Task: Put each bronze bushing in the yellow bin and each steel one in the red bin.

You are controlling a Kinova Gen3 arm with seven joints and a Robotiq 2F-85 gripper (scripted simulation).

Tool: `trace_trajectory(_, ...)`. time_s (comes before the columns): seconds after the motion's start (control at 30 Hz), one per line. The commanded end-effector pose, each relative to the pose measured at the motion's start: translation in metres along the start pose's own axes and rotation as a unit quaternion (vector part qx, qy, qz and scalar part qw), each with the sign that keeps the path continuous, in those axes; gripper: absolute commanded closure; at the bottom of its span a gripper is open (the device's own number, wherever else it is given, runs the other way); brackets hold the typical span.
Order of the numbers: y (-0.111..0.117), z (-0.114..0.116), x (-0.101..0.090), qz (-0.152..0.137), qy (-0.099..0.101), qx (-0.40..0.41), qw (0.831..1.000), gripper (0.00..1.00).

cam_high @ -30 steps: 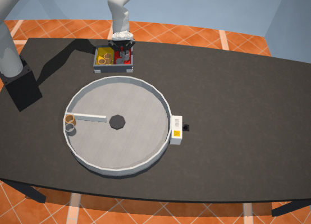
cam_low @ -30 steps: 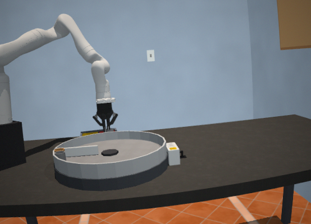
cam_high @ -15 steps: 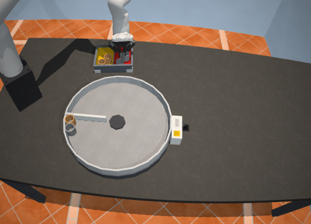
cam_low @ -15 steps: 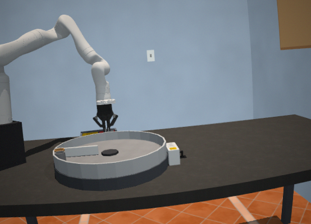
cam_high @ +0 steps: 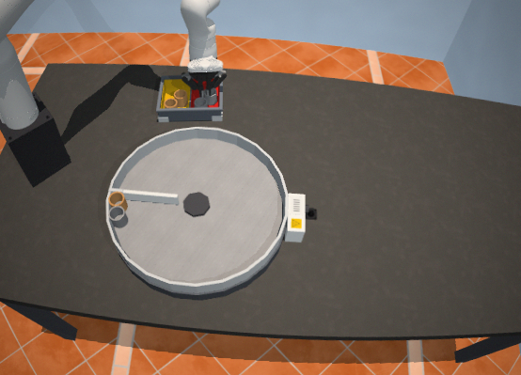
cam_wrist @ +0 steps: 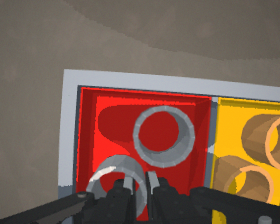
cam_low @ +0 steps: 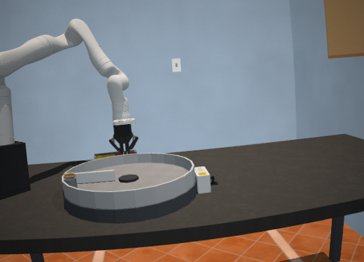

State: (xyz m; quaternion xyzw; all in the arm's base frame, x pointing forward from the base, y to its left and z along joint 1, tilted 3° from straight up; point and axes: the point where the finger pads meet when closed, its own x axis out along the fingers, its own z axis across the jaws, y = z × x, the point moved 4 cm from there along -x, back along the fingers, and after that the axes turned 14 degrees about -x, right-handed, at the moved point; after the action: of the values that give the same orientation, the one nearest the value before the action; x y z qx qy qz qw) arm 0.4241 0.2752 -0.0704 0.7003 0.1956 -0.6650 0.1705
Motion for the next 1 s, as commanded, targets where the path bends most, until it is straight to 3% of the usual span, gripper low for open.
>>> trace_trajectory(0.0,0.0011,0.0001,0.0007,0.001,0.0,0.0,1.0,1.0)
trace_trajectory(0.47,0.001,0.0,0.0007,0.001,0.0,0.0,1.0,1.0)
trace_trajectory(0.5,0.001,-0.0001,0.0007,0.001,0.0,0.0,1.0,0.81)
trace_trajectory(0.97,0.0009,-0.0001,0.0006,0.001,0.0,0.0,1.0,0.81)
